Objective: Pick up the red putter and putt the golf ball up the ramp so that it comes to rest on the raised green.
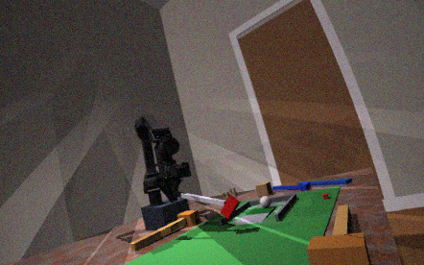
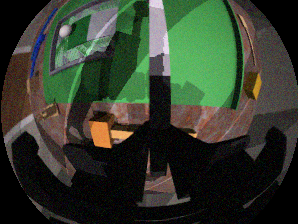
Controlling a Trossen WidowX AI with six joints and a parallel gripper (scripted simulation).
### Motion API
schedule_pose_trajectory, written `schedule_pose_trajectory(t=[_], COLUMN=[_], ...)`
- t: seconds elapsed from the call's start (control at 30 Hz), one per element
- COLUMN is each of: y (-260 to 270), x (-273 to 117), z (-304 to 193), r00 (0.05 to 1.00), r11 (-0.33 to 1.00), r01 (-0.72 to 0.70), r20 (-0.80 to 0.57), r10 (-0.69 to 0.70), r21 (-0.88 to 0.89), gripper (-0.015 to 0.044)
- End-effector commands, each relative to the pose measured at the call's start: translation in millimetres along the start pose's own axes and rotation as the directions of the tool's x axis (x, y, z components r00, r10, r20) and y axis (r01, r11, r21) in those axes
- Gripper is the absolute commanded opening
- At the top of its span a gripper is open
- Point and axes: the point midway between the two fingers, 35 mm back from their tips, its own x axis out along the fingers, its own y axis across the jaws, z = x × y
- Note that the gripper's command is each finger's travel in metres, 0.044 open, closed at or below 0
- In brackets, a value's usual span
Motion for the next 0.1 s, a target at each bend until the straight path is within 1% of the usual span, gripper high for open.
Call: schedule_pose_trajectory(t=[0.0,0.07], y=[-0.3,-0.3], x=[0.0,0.0], z=[0.6,0.6], r00=[1.000,1.000], r11=[1.000,1.000], r01=[0.002,0.002], r20=[0.004,0.004], r10=[-0.002,-0.002], r21=[0.000,0.000], gripper=[0.0000,0.0000])
